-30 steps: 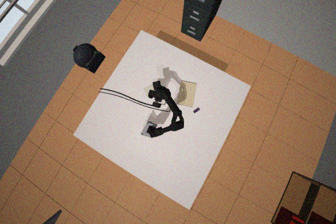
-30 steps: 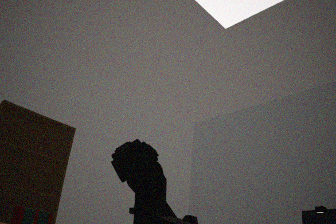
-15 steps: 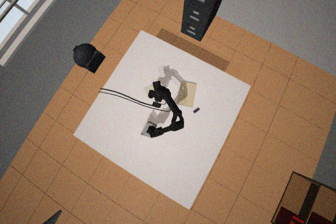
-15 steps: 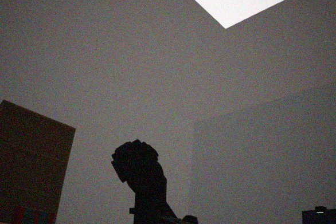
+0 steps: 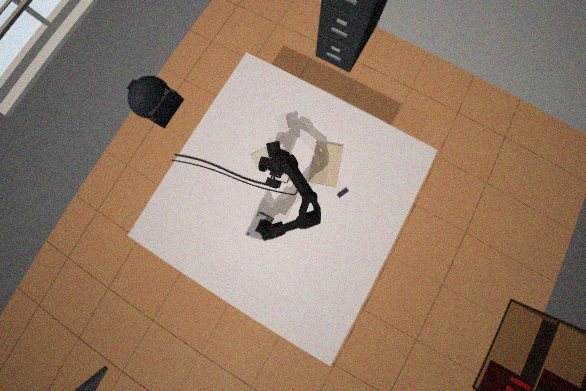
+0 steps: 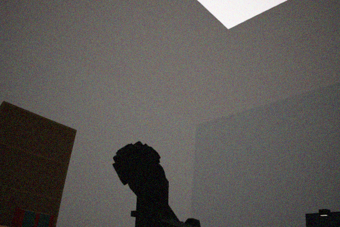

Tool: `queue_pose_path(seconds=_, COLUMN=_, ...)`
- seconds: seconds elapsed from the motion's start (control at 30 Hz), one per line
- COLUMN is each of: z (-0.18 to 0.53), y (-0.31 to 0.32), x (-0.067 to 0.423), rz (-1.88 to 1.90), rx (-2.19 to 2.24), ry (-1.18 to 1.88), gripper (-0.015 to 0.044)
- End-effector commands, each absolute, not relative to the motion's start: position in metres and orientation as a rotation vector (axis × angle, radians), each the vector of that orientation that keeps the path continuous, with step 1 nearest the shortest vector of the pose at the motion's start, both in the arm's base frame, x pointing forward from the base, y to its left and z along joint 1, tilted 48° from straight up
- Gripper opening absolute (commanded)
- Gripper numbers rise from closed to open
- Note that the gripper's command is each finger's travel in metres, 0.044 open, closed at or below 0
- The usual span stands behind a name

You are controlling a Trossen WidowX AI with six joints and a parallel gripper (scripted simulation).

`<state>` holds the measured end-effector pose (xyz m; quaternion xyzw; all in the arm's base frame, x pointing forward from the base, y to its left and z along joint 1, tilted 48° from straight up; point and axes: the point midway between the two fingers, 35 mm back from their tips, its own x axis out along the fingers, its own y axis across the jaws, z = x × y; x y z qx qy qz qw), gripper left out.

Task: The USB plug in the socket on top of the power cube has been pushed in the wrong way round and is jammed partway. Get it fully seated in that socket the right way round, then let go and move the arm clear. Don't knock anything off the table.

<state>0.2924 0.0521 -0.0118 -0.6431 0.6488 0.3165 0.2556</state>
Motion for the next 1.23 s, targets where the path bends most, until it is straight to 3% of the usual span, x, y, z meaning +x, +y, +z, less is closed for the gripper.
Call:
queue_pose_path(seconds=0.0, z=-0.012, y=0.05, x=0.292, rz=0.859, rx=-1.75, ry=1.767, gripper=0.0)
queue_pose_path(seconds=0.1, z=-0.012, y=0.05, x=0.292, rz=0.859, rx=-1.75, ry=1.767, gripper=0.0)
queue_pose_path(seconds=0.23, z=-0.012, y=0.052, x=0.292, rz=0.859, rx=-1.746, ry=1.761, gripper=0.0095)
queue_pose_path(seconds=1.2, z=-0.005, y=0.06, x=0.293, rz=0.859, rx=-1.745, ry=1.762, gripper=0.0095)
